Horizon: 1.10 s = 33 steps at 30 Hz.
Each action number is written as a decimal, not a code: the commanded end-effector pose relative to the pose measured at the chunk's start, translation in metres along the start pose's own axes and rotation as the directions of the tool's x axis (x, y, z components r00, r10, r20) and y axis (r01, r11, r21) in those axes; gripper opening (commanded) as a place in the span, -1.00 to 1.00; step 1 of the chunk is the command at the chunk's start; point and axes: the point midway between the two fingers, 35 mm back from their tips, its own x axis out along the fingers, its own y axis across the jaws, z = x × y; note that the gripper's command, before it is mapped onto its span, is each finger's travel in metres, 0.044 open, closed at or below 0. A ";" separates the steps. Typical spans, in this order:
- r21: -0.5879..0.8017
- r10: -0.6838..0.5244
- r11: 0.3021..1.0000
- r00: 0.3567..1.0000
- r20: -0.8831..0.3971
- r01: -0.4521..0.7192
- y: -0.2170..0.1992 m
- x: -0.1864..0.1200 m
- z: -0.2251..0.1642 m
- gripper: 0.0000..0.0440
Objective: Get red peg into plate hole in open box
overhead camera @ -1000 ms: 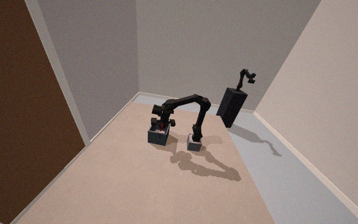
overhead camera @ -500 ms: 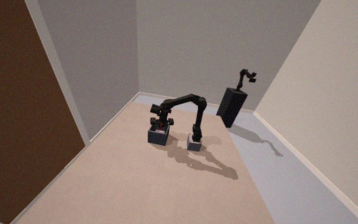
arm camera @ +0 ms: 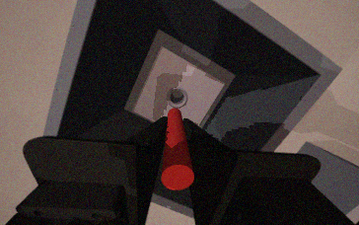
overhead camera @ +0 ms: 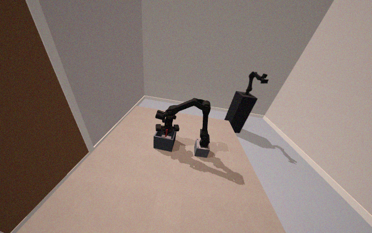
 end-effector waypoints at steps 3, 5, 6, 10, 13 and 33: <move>-0.015 -0.012 1.000 1.000 -0.017 0.012 -0.003 0.014 0.002 -1.00; -0.023 -0.015 1.000 1.000 -0.021 0.014 -0.003 0.019 0.002 -1.00; -0.027 -0.016 1.000 1.000 -0.022 0.015 -0.003 0.021 0.003 -1.00; -0.044 -0.021 0.999 1.000 -0.023 0.020 -0.002 0.030 0.004 -1.00; -0.057 -0.029 0.998 0.999 -0.021 0.028 -0.002 0.035 0.006 -0.99; -0.077 -0.027 0.997 0.990 -0.141 0.016 0.008 0.037 0.014 -0.34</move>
